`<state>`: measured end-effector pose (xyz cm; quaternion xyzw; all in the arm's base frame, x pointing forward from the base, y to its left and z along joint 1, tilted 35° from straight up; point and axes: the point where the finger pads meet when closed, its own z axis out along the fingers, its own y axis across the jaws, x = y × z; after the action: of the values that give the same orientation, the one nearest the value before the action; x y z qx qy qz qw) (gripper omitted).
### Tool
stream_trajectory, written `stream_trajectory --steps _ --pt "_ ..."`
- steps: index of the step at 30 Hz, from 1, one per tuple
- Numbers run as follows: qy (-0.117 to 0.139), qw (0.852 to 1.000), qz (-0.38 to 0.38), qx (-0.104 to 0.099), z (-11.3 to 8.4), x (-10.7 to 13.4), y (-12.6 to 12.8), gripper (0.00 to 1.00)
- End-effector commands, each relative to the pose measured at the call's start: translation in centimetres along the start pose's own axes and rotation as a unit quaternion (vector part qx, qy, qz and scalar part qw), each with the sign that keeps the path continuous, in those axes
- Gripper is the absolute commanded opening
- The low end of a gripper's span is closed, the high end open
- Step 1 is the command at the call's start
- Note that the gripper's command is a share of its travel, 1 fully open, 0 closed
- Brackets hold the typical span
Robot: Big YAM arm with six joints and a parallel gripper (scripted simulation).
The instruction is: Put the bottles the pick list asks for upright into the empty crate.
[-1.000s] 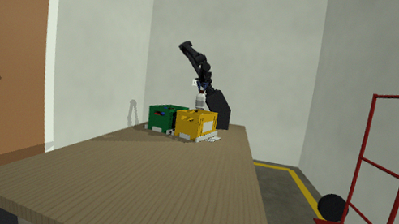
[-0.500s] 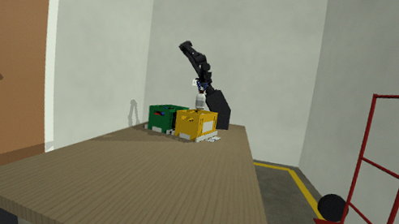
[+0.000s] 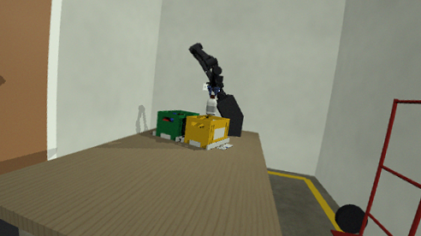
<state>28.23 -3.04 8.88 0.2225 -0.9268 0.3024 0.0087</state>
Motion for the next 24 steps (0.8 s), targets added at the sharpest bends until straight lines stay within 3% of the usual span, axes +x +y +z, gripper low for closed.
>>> stream_trajectory --steps 1,24 --pt "-0.022 1.0 0.014 0.005 -0.97 -0.86 -1.07 0.0" --pt "-0.023 1.0 0.015 0.005 -1.07 -1.04 -1.2 0.0"
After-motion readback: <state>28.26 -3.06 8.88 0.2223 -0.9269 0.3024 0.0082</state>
